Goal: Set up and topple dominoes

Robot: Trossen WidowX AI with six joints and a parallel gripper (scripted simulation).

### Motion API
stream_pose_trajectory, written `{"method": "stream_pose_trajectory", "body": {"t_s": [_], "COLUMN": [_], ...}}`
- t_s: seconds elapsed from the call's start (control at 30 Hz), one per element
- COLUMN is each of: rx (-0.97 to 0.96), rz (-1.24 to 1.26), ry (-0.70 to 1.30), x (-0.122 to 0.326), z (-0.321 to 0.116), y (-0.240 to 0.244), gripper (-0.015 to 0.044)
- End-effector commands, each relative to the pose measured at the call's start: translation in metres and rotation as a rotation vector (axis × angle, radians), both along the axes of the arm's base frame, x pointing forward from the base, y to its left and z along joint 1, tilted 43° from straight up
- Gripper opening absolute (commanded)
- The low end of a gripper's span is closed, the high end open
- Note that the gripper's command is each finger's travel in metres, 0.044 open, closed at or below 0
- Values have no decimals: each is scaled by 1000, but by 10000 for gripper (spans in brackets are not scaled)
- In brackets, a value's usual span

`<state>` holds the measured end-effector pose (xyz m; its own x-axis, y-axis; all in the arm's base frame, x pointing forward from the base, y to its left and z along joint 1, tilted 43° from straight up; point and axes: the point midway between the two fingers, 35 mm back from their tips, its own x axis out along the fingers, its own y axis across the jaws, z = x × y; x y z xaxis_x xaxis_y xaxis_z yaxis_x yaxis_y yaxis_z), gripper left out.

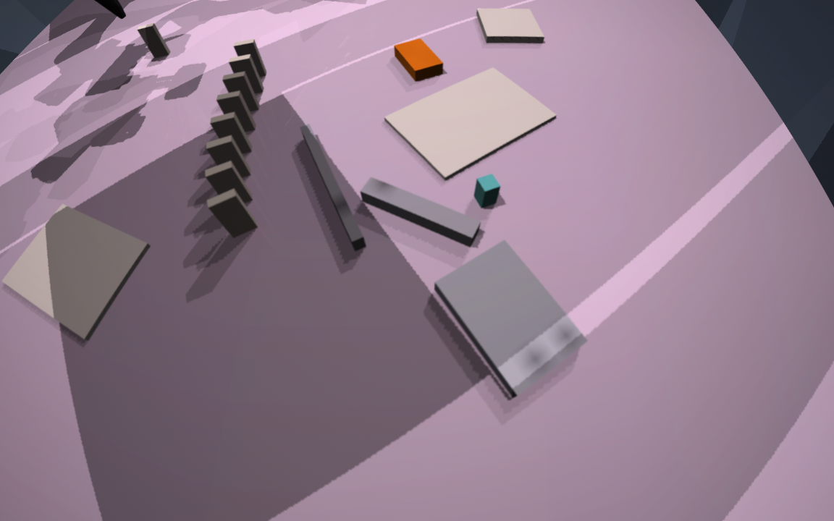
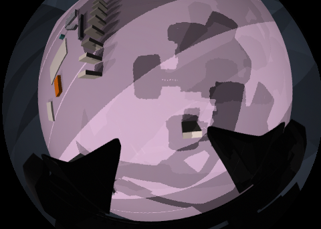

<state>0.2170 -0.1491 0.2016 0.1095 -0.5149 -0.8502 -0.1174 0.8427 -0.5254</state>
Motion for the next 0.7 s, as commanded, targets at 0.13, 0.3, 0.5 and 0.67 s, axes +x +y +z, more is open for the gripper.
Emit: {"method": "stream_pose_trajectory", "body": {"t_s": [0.13, 0.3, 0.5, 0.67], "rx": [-215, -214, -216, -220], "rz": [-68, -68, -68, -68], "ry": [72, 72, 71, 71], "x": [-7, -6, -5, -7], "z": [31, 27, -6, -15], "y": [-4, -8, -40, -49], "gripper": [440, 440, 440, 440]}}
